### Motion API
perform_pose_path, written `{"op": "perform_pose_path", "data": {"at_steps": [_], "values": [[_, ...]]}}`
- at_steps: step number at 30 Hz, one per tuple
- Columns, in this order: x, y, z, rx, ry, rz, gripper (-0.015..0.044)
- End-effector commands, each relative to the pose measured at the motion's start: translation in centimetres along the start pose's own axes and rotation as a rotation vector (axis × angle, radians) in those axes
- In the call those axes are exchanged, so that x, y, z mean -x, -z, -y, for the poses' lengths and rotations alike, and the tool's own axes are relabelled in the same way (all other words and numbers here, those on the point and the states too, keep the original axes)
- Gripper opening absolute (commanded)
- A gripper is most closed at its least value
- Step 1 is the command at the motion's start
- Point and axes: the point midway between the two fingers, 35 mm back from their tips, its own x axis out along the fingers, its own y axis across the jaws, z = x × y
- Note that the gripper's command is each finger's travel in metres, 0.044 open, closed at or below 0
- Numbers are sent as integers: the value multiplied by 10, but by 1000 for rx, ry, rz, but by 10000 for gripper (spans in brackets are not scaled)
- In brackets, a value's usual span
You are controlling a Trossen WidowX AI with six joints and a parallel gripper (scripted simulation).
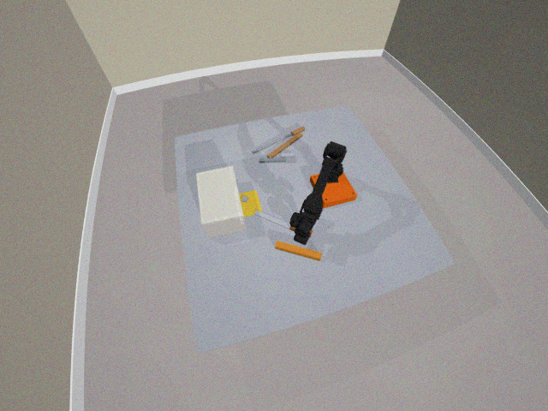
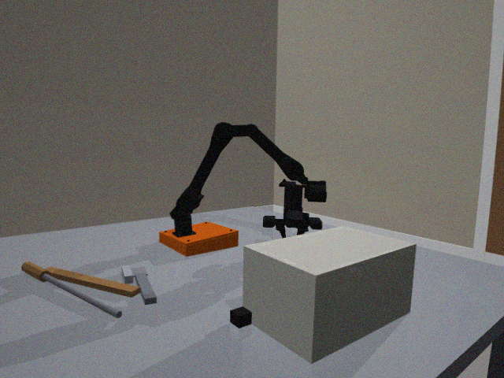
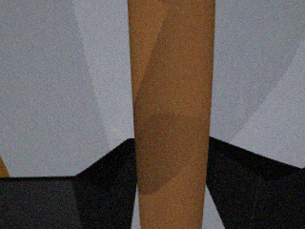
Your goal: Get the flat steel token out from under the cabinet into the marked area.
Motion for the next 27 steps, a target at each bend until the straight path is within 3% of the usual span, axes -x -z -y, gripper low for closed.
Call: {"op": "perform_pose_path", "data": {"at_steps": [1,27], "values": [[3,-2,-4,2,-11,-1,0],[3,-40,-4,1,-12,3,0]]}}
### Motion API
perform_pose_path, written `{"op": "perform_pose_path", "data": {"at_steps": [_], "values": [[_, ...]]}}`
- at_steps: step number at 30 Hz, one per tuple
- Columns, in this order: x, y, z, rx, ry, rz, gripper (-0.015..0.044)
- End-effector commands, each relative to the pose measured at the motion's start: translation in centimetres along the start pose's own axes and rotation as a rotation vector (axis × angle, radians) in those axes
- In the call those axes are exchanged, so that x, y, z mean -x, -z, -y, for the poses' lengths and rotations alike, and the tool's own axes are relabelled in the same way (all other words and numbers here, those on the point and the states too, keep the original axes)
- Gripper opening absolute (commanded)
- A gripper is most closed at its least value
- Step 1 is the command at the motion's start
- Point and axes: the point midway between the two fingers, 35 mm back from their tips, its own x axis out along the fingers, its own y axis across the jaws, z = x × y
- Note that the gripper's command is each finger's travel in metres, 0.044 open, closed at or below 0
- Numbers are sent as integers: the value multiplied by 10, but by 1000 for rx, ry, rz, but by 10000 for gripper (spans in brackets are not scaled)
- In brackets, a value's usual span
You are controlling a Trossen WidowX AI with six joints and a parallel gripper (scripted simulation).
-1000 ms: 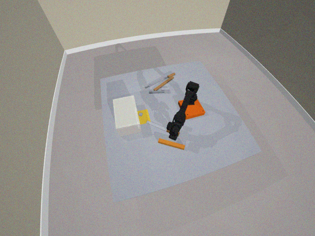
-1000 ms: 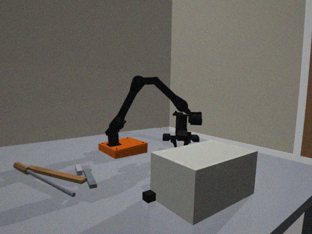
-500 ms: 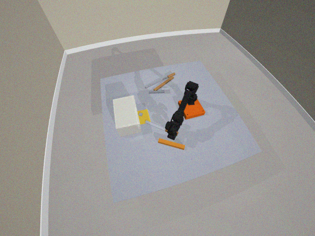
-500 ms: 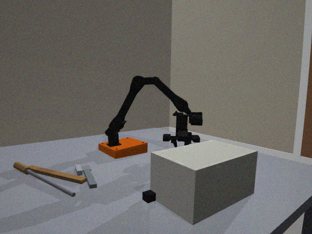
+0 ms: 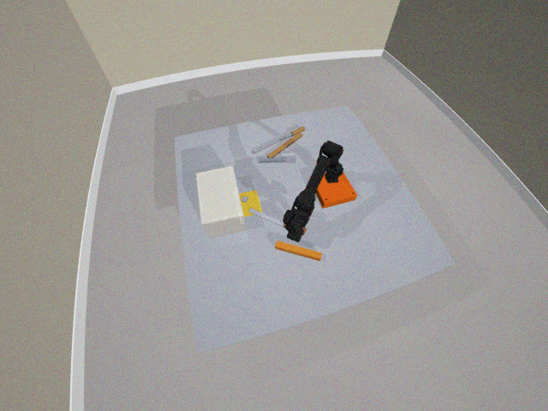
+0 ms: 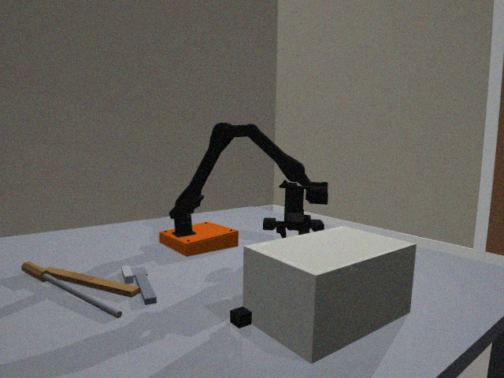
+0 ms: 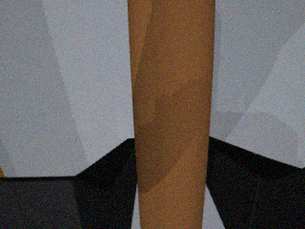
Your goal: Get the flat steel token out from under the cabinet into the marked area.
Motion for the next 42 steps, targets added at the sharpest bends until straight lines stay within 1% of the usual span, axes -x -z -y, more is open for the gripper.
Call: {"op": "perform_pose_path", "data": {"at_steps": [1,11,18,19,24,27,42], "values": [[3,-8,-3,0,-9,0,0],[3,-19,-3,0,-9,1,0],[0,-16,-1,-3,-1,1,184],[0,-16,-1,-3,-1,1,200],[0,-17,-1,-3,-1,1,200],[0,-16,-1,-3,-8,1,270],[-3,-15,0,-3,-8,1,270]]}}
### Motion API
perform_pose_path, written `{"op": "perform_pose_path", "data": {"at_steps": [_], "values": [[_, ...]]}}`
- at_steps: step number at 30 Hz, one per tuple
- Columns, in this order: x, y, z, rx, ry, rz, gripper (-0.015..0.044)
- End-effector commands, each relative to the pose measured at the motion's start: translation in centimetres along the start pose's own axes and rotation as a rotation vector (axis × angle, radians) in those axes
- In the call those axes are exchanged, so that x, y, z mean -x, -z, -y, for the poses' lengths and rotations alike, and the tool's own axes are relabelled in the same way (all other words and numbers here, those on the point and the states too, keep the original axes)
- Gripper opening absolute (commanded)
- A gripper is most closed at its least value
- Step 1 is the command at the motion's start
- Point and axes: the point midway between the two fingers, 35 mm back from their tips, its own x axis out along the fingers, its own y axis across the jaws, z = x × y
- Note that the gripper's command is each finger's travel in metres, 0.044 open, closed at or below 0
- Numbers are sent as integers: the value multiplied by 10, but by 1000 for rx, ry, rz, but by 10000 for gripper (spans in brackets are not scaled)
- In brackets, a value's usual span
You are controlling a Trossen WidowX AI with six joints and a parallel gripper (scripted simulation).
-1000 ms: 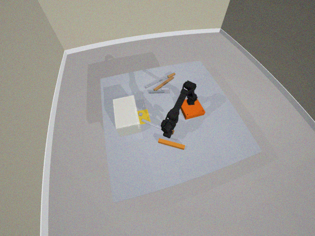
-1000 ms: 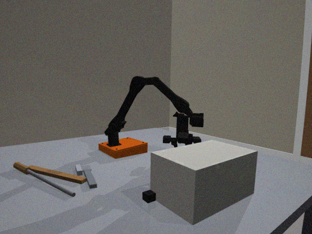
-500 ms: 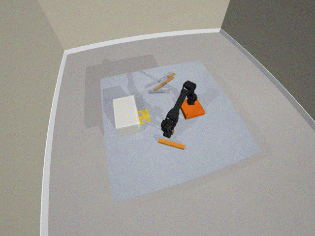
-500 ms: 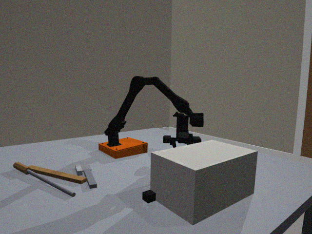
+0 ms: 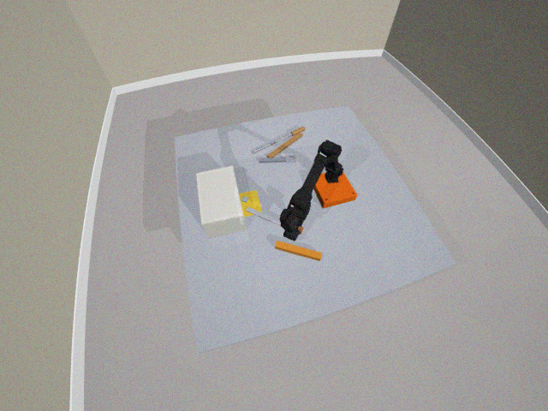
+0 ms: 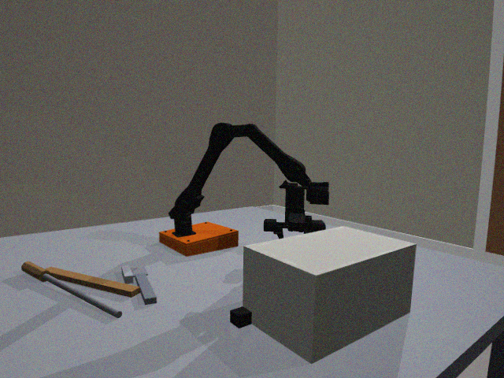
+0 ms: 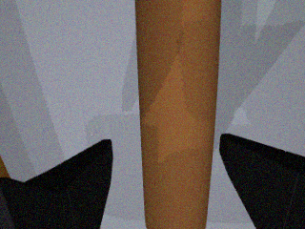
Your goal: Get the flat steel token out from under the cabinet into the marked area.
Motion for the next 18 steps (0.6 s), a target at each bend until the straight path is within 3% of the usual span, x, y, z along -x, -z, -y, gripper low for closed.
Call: {"op": "perform_pose_path", "data": {"at_steps": [1,3,7,16,18], "values": [[-4,1,2,0,5,-2,270],[-4,2,2,0,5,-2,270],[-1,0,0,1,-1,0,165],[-1,0,0,1,-1,0,105],[-1,0,0,1,-1,0,52]]}}
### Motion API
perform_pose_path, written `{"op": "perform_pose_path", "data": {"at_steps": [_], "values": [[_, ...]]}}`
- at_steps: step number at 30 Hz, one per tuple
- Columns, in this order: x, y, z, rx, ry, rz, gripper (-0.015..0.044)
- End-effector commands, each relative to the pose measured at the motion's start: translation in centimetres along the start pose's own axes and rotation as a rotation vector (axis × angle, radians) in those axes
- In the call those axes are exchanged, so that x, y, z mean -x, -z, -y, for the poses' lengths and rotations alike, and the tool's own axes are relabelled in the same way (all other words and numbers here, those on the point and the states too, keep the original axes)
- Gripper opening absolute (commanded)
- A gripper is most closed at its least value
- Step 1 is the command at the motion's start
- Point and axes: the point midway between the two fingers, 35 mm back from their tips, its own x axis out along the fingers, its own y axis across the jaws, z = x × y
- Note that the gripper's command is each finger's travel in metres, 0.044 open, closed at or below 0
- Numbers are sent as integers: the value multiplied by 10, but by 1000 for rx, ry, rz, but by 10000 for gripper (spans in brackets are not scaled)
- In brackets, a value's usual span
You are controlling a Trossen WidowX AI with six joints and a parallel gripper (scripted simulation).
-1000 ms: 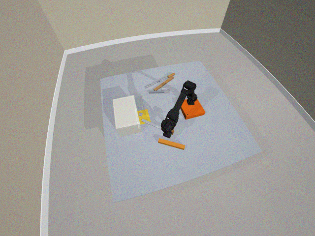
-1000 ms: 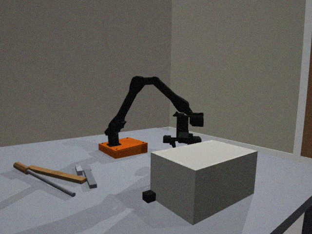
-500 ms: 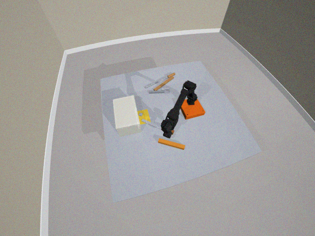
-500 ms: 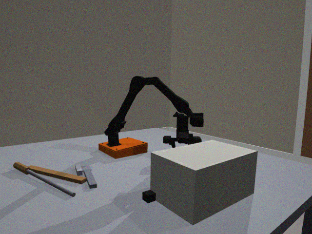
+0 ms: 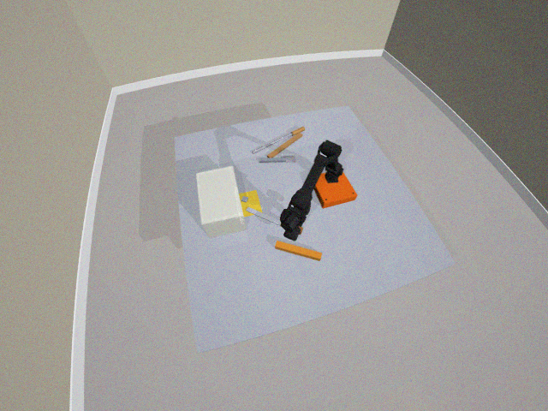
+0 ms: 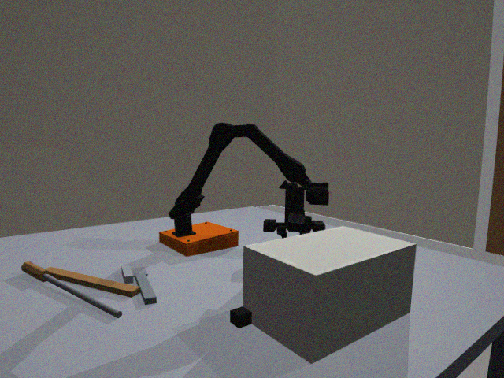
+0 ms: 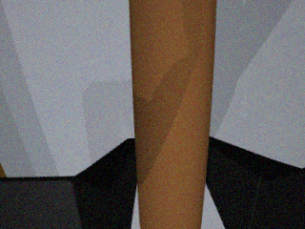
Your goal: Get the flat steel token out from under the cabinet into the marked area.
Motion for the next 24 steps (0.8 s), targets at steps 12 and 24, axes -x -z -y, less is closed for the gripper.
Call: {"op": "perform_pose_path", "data": {"at_steps": [12,24], "values": [[0,-11,-1,5,-1,1,0],[0,-33,0,8,1,2,0]]}}
